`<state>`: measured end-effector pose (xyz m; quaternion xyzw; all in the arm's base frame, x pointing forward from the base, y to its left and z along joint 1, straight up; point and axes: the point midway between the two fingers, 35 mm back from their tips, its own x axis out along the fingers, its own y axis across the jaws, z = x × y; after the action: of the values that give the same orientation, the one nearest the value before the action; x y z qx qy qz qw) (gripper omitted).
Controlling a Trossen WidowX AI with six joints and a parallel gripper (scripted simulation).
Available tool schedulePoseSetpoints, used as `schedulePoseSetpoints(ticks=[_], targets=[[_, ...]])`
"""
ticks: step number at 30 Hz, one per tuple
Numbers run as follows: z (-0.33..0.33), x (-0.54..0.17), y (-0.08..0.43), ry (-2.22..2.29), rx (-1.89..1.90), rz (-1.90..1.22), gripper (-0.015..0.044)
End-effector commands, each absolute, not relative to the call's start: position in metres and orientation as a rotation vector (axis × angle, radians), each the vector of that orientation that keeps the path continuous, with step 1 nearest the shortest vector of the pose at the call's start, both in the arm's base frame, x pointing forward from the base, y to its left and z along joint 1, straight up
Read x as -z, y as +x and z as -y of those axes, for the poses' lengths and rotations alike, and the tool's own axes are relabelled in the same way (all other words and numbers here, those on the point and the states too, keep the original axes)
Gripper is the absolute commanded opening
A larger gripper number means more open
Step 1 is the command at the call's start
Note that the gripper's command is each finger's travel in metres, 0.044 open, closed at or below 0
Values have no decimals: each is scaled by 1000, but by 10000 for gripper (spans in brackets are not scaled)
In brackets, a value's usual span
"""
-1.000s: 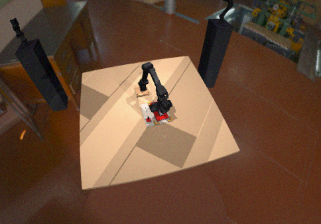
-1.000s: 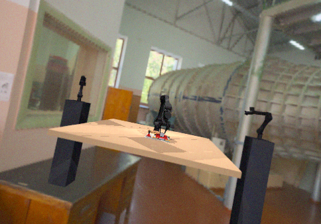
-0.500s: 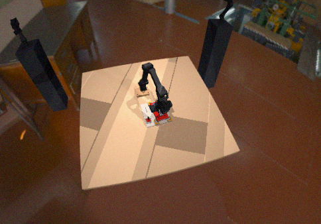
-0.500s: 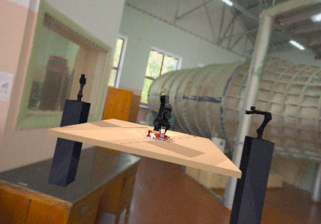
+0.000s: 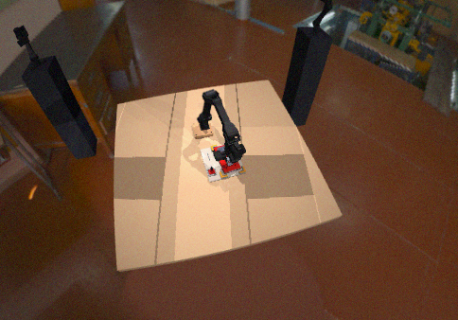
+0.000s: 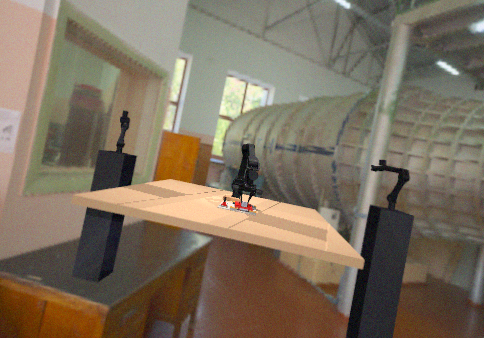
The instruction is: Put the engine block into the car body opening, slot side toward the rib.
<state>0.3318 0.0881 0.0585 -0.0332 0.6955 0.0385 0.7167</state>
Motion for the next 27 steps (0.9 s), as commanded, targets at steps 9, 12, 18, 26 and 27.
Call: schedulePoseSetpoints(ticks=[9, 12, 18, 26, 27], targets=[[-88, -59, 332, -73, -85, -1539, 394], [-88, -59, 332, -73, -85, -1539, 440], [-88, -59, 332, -73, -85, -1539, 440], [-88, -73, 332, -73, -82, -1538, 440], [-88, -73, 332, -73, -82, -1538, 440]])
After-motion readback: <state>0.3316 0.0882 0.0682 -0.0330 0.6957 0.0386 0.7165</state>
